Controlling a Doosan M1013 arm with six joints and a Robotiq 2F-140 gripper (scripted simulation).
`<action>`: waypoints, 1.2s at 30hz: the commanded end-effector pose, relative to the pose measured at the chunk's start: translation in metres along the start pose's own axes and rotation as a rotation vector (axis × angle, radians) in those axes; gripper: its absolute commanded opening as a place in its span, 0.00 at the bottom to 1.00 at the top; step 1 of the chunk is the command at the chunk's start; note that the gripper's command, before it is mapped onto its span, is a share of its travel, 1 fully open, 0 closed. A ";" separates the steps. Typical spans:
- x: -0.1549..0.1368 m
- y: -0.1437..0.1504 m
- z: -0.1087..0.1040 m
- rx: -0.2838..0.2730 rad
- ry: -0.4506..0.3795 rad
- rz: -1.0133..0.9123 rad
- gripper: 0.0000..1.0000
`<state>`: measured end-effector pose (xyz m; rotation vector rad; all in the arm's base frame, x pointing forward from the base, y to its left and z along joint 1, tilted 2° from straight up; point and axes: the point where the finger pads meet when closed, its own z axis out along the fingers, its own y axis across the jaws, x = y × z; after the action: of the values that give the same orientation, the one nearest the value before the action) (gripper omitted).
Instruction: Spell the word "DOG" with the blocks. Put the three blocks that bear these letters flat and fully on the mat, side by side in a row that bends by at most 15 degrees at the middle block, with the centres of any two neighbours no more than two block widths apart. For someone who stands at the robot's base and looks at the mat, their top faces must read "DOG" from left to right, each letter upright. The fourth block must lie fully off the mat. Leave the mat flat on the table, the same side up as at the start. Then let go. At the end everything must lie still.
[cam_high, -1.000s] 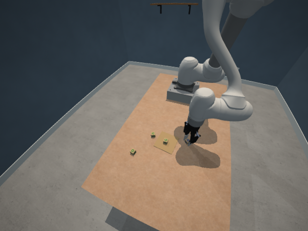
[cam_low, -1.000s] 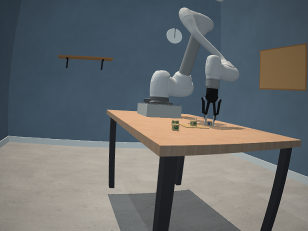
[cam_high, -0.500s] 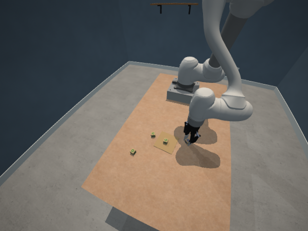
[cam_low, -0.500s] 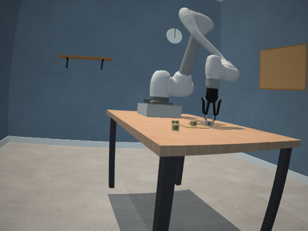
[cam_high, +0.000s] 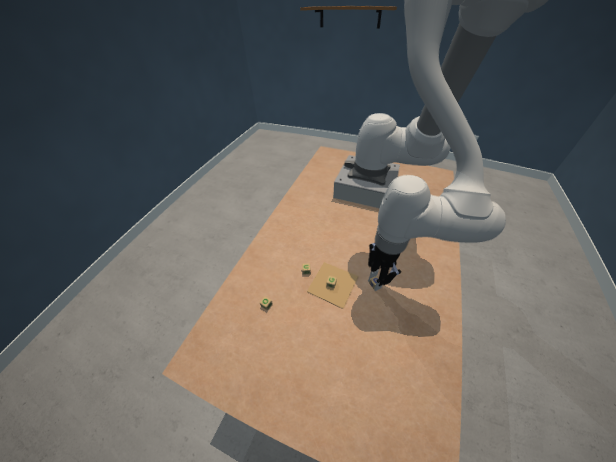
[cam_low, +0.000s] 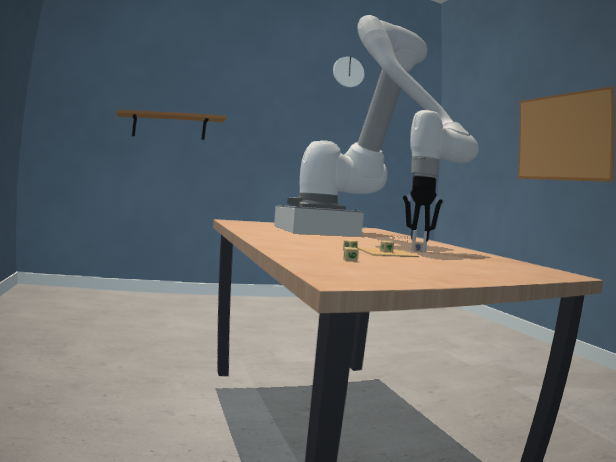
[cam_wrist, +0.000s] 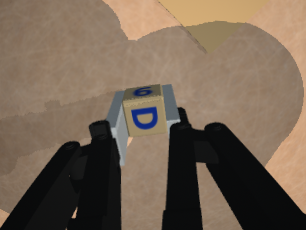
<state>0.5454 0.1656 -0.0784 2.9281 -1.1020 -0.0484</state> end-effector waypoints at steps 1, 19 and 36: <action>0.000 0.000 0.000 0.000 0.000 0.000 0.16; 0.000 0.000 0.000 0.000 0.000 0.000 0.16; 0.000 0.000 -0.077 0.000 0.000 0.000 0.16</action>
<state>0.5472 0.1657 -0.0253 2.9285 -1.1021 -0.0474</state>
